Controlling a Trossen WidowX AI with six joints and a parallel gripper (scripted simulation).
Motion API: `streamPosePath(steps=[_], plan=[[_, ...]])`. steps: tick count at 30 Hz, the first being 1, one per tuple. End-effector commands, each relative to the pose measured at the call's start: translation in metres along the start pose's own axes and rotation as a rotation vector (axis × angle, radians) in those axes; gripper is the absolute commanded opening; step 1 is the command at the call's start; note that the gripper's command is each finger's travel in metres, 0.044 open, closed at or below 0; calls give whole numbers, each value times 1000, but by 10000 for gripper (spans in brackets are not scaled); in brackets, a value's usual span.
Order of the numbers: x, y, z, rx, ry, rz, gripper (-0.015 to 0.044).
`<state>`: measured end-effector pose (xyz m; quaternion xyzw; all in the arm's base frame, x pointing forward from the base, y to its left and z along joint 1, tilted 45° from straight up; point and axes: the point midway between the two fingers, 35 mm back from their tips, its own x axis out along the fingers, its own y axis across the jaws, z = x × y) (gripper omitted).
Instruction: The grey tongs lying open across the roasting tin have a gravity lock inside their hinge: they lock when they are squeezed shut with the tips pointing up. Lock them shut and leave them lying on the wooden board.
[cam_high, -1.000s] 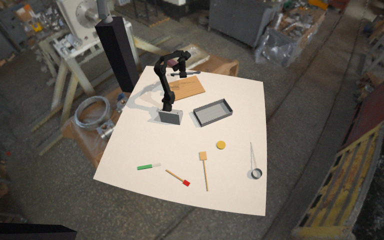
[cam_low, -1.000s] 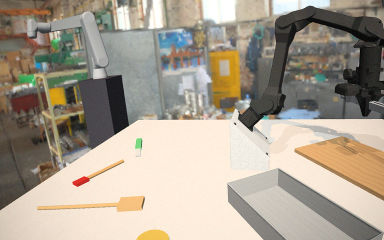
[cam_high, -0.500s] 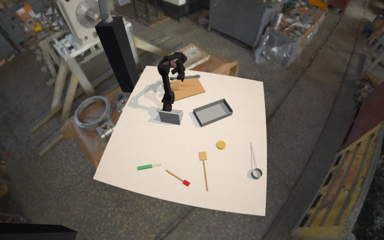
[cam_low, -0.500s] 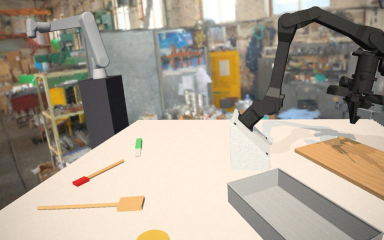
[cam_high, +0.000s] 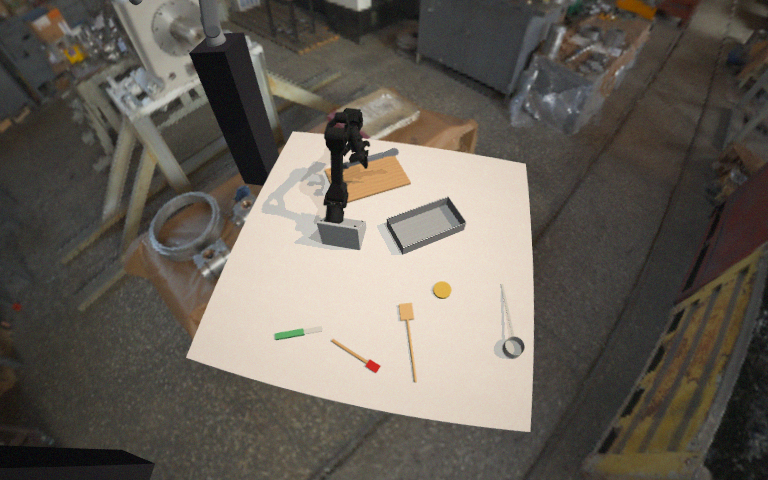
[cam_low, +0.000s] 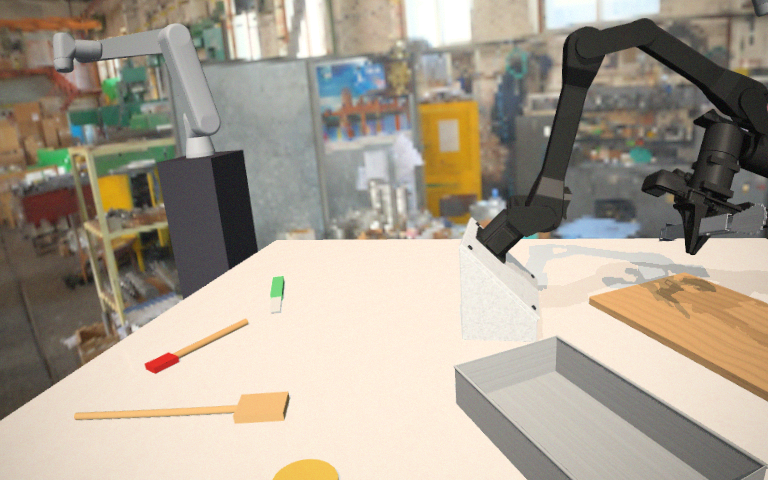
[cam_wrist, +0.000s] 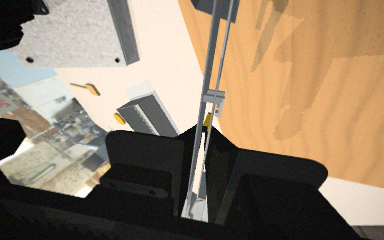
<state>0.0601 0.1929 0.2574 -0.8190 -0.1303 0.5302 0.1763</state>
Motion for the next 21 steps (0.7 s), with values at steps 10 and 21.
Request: streamPosePath(steps=[10,21], plan=[[0,0,-2,29,255,-21,-150],[-13,-13,1,34,457,-172,-150]])
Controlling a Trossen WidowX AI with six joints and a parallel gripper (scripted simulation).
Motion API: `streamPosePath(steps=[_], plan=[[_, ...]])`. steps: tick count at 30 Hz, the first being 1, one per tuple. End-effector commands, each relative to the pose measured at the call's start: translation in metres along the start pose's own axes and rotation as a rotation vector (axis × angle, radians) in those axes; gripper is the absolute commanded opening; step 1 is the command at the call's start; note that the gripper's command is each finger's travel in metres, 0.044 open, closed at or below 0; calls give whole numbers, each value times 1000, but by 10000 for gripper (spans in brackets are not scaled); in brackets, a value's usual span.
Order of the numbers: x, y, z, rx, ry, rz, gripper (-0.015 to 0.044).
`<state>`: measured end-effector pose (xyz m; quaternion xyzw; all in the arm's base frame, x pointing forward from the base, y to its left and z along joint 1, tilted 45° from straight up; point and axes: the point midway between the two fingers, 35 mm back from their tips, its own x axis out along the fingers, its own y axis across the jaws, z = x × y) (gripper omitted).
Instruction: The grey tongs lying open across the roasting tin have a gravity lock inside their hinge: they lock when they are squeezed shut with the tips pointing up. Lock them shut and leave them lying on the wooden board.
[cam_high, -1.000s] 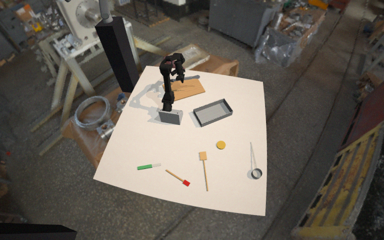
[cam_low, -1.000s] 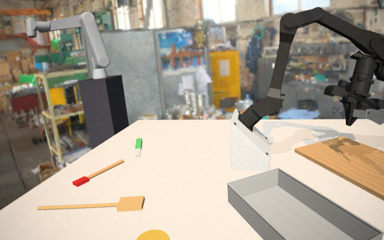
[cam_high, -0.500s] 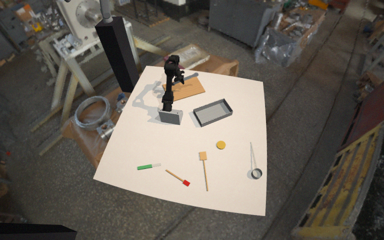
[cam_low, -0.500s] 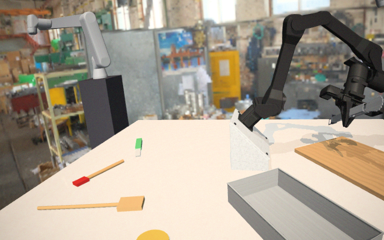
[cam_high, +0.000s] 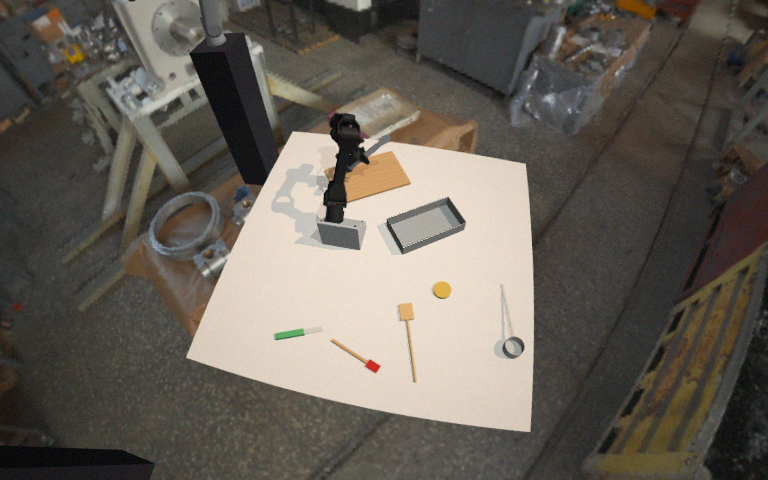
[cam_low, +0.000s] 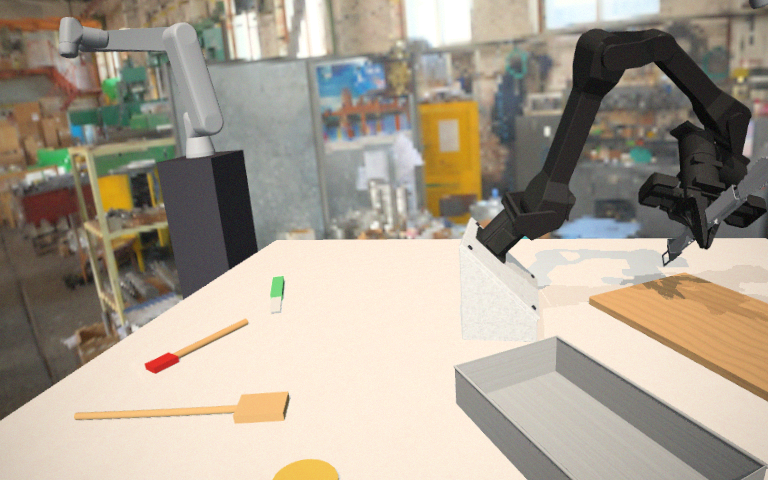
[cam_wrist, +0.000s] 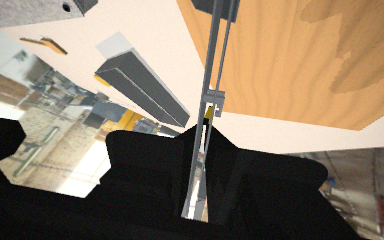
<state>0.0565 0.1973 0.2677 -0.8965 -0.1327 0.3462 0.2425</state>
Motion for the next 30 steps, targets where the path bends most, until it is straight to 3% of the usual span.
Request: streamPosePath(steps=[1,12,30], plan=[[-6,-6,-1,14,70,-71,-150],[-30,-28,2,56,200,-323,-150],[-31,-29,2,56,202,-328,-150]])
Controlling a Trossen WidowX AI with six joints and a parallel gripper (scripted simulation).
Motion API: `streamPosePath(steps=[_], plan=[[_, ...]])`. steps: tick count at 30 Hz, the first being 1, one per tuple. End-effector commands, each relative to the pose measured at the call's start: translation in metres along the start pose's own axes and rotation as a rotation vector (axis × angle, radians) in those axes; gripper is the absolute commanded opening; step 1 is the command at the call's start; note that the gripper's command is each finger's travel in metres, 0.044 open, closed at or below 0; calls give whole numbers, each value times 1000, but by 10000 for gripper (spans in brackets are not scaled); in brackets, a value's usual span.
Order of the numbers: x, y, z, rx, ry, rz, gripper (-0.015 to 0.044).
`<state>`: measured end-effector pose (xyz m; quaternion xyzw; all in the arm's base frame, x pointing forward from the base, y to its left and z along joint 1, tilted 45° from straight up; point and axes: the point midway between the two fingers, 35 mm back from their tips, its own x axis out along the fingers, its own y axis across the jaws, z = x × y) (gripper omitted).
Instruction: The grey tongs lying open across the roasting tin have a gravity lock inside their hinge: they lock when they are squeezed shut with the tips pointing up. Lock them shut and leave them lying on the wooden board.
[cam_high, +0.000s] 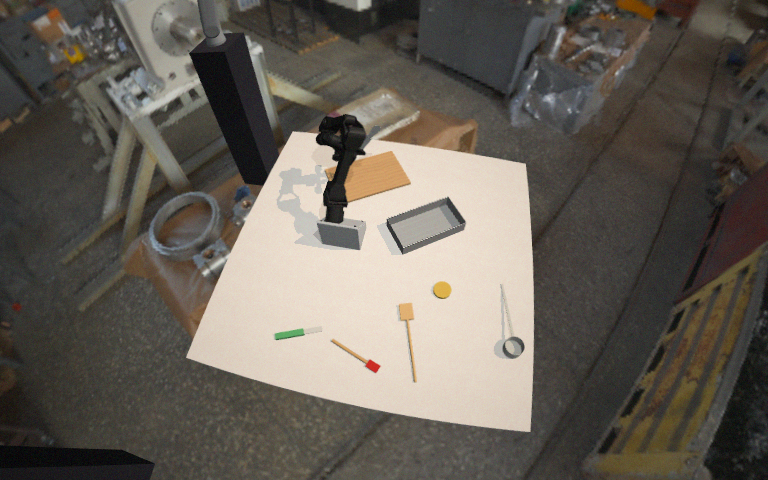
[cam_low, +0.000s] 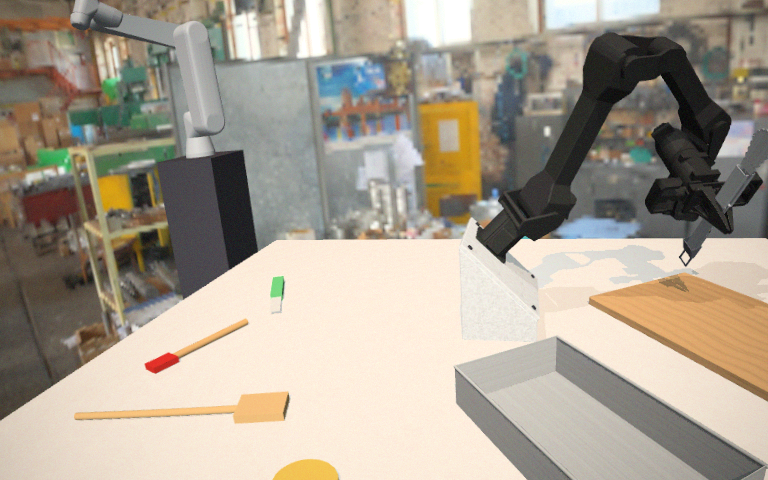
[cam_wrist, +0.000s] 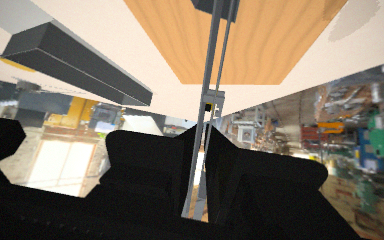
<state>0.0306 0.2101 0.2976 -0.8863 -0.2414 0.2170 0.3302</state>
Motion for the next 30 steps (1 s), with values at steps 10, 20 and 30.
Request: streamPosePath(steps=[10,20,30], plan=[[0,-1,-1,3,6,-5,-150],[0,0,-1,2,4,0,-150],[14,23,-2,-40,-92,205,-150]])
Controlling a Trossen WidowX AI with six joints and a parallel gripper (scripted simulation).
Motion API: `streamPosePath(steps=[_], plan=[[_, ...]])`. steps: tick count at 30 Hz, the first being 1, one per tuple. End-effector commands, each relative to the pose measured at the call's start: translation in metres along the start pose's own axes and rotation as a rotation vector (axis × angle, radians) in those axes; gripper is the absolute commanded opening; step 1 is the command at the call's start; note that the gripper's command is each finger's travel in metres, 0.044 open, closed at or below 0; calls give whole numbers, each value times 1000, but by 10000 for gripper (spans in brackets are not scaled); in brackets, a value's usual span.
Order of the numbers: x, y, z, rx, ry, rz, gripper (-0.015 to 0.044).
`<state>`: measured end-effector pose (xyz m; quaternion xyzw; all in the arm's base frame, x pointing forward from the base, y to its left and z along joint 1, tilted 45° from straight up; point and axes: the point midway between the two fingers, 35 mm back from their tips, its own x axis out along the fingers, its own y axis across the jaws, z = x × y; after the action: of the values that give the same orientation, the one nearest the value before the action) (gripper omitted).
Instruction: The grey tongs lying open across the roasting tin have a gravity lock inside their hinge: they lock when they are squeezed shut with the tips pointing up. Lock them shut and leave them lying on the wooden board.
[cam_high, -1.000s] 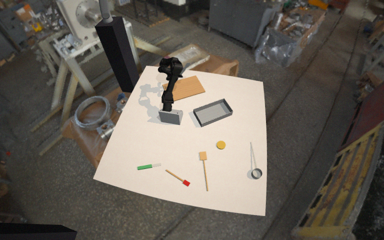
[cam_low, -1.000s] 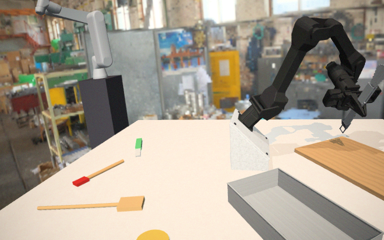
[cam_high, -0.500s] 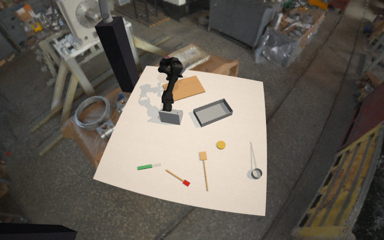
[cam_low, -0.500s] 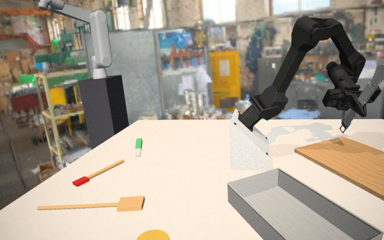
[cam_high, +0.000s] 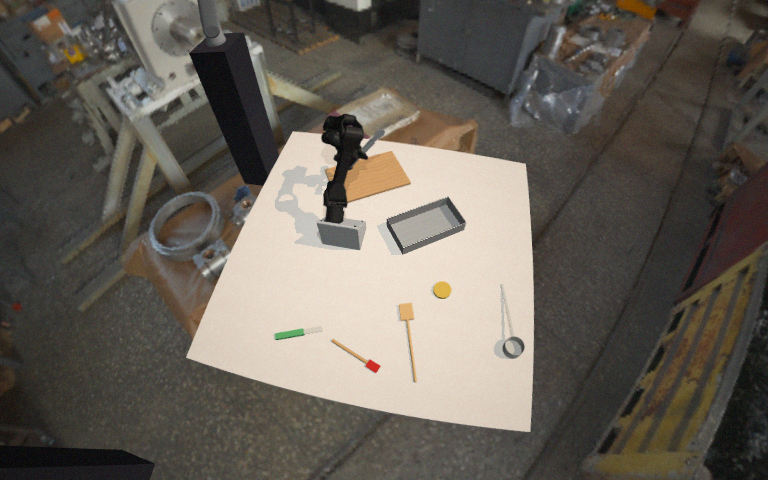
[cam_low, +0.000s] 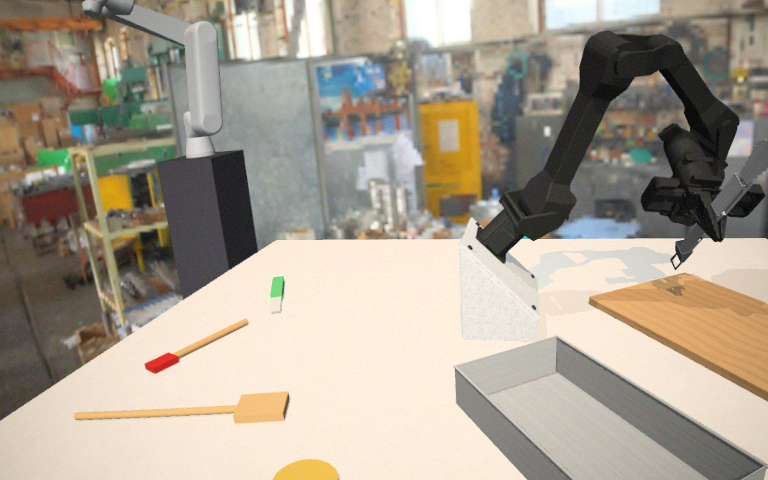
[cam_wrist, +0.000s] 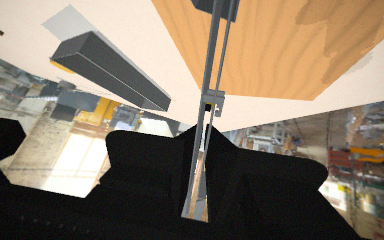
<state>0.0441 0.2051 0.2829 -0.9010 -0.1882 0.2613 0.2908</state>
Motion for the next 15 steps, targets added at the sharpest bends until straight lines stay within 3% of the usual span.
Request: streamPosePath(steps=[1,15], plan=[[6,8,-2,-10,-52,78,-150],[17,28,0,-31,-297,278,-150]])
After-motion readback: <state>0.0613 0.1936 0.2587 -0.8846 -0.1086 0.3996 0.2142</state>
